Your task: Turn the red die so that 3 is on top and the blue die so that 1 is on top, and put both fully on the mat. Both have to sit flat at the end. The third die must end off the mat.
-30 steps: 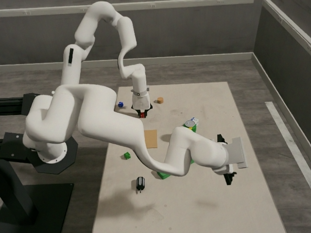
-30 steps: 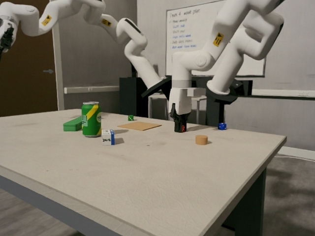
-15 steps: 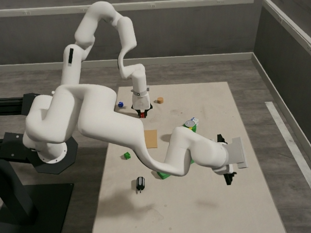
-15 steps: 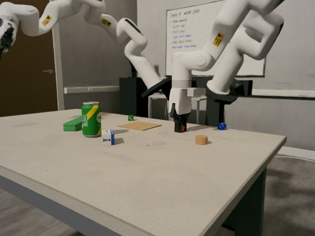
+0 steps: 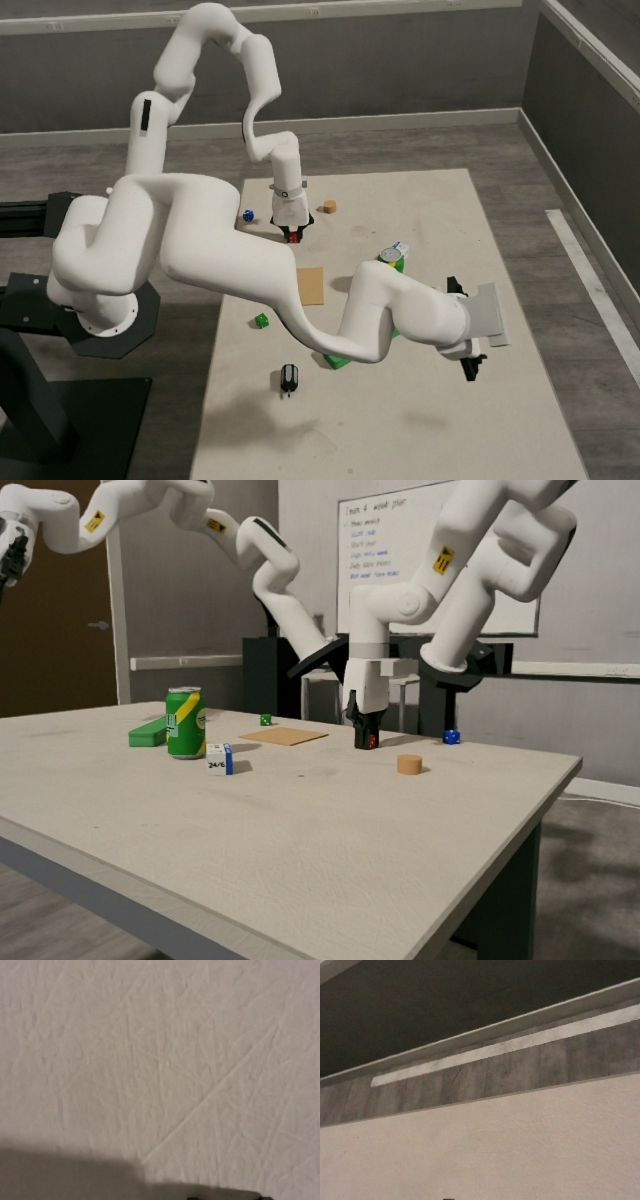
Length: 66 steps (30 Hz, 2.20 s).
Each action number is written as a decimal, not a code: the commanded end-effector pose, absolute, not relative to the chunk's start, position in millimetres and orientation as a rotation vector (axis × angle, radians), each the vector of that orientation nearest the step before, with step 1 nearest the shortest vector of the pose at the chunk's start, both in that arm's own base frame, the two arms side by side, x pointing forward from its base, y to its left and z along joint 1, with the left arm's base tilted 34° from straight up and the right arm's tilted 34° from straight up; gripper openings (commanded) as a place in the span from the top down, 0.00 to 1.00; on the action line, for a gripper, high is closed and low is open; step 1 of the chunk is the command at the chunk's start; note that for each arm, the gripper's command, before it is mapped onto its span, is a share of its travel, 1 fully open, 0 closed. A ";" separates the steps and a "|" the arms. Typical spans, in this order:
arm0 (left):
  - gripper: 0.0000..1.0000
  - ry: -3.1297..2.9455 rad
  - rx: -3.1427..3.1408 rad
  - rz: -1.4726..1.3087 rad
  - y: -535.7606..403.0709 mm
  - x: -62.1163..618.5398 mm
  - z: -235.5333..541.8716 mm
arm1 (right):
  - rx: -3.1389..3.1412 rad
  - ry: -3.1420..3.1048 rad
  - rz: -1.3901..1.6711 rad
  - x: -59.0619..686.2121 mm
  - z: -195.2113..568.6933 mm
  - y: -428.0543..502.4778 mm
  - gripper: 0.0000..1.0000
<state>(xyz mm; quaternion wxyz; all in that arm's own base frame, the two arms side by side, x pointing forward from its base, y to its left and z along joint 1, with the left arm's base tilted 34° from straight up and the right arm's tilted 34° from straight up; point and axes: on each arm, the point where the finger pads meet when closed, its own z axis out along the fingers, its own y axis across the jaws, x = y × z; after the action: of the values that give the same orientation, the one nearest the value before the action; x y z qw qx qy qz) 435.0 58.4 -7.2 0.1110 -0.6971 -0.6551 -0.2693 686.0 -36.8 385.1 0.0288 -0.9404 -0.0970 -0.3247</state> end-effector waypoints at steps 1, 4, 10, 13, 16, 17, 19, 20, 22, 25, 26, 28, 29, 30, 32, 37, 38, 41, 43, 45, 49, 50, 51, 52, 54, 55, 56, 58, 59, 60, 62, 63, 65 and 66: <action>0.78 -1.925 -2.049 -0.794 56.2 435.1 -3.5 | -2.899 -0.302 -1.010 686.2 388.2 -36.0 0.00; 0.78 -1.925 -2.049 -0.794 50.4 432.4 6.0 | -2.899 -0.302 -1.010 686.2 388.2 -36.0 0.00; 0.78 -1.925 -2.049 -0.794 37.1 426.3 27.7 | -2.899 -0.302 -1.010 686.2 388.2 -36.0 0.00; 0.78 -1.925 -2.049 -0.794 25.6 421.1 46.6 | -2.899 -0.302 -1.010 686.2 388.2 -36.0 0.00; 0.78 -1.925 -2.049 -0.794 15.6 416.5 63.0 | -2.899 -0.302 -1.010 686.2 388.2 -36.0 0.00; 0.78 -1.925 -2.049 -0.794 13.0 415.3 67.2 | -2.899 -0.302 -1.010 686.2 388.2 -36.0 0.00; 0.78 -1.925 -2.049 -0.794 9.2 413.6 73.3 | -2.899 -0.302 -1.010 686.2 388.2 -36.0 0.00; 0.78 -1.925 -2.049 -0.794 8.2 413.1 75.1 | -2.899 -0.302 -1.010 686.2 388.2 -36.0 0.00; 0.78 -1.925 -2.049 -0.794 7.3 412.7 76.5 | -2.899 -0.302 -1.010 686.2 388.2 -36.0 0.00; 0.78 -1.925 -2.049 -0.794 7.3 412.7 76.5 | -2.899 -0.302 -1.010 686.2 388.2 -36.0 0.00; 0.78 -1.925 -2.049 -0.794 7.3 412.7 76.5 | -2.899 -0.302 -1.010 686.2 388.2 -36.0 0.00; 0.78 -1.925 -2.049 -0.794 7.3 412.7 76.5 | -2.899 -0.302 -1.010 686.2 388.2 -36.0 0.00; 0.78 -1.925 -2.049 -0.794 7.3 412.7 76.5 | -2.899 -0.302 -1.010 686.2 388.2 -36.0 0.00; 0.78 -1.925 -2.049 -0.794 7.3 412.7 76.5 | -2.899 -0.302 -1.010 686.2 388.2 -36.0 0.00; 0.78 -1.924 -2.050 -0.793 6.6 413.1 76.3 | -2.899 -0.302 -1.010 686.2 388.2 -36.0 0.00; 0.78 -1.831 -2.115 -0.772 -34.2 439.1 61.2 | -2.899 -0.302 -1.010 686.2 388.2 -36.0 0.00; 0.78 -1.817 -2.124 -0.769 -40.7 442.5 58.5 | -2.899 -0.302 -1.010 686.2 388.2 -36.0 0.00; 0.78 -1.770 -2.153 -0.759 -62.4 452.2 49.0 | -2.899 -0.302 -1.010 686.2 388.2 -36.0 0.00; 0.78 -1.760 -2.159 -0.757 -67.3 454.1 46.7 | -2.899 -0.302 -1.010 686.2 388.2 -36.0 0.00; 0.78 -1.713 -2.187 -0.747 -89.7 461.6 35.8 | -2.899 -0.302 -1.010 686.2 388.2 -36.0 0.00; 0.78 -1.662 -2.215 -0.737 -114.1 467.4 23.1 | -2.899 -0.302 -1.010 686.2 388.2 -36.0 0.00; 0.78 -1.647 -2.223 -0.734 -121.2 468.7 19.3 | -2.899 -0.302 -1.010 686.2 388.2 -36.0 0.00; 0.78 -1.645 -2.224 -0.734 -122.1 468.9 18.8 | -2.899 -0.302 -1.010 686.2 388.2 -36.0 0.00; 0.78 -1.617 -2.238 -0.729 -135.8 470.8 11.1 | -2.899 -0.302 -1.010 686.2 388.2 -36.0 0.00; 0.78 -1.596 -2.249 -0.725 -145.8 471.7 5.3 | -2.899 -0.302 -1.010 686.2 388.2 -36.0 0.00; 0.78 -1.574 -2.259 -0.721 -156.5 472.3 -1.1 | -2.899 -0.302 -1.010 686.2 388.2 -36.0 0.00; 0.78 -1.559 -2.266 -0.718 -163.6 472.5 -5.4 | -2.899 -0.302 -1.010 686.2 388.2 -36.0 0.00; 0.78 -1.534 -2.277 -0.714 -175.1 472.3 -12.6 | -2.899 -0.302 -1.010 686.2 388.2 -36.0 0.00; 0.78 -1.524 -2.282 -0.712 -180.0 472.1 -15.8 | -2.899 -0.302 -1.010 686.2 388.2 -36.0 0.00; 0.78 -1.524 -2.282 -0.712 -180.0 472.1 -15.8 | -2.899 -0.302 -1.010 686.2 388.2 -36.0 0.00; 0.78 -1.522 -2.283 -0.711 -180.9 472.1 -16.3 | -2.899 -0.302 -1.010 686.2 388.2 -36.0 0.00; 0.78 -1.522 -2.283 -0.711 -180.9 472.1 -16.3 | -2.899 -0.302 -1.010 686.2 388.2 -36.0 0.00; 0.78 -1.522 -2.283 -0.711 -180.9 472.1 -16.3 | -2.899 -0.302 -1.010 686.2 388.2 -36.0 0.00; 0.78 -1.522 -2.283 -0.711 -180.9 472.1 -16.3 | -2.899 -0.302 -1.010 686.2 388.2 -36.0 0.00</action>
<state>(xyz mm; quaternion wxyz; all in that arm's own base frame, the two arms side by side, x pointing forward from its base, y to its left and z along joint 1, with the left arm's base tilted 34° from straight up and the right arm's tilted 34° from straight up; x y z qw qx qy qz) 470.1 -178.0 -16.6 0.1535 -0.7956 -0.5312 -0.2478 686.0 -36.8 385.1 0.0288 -0.9404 -0.0970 -0.3247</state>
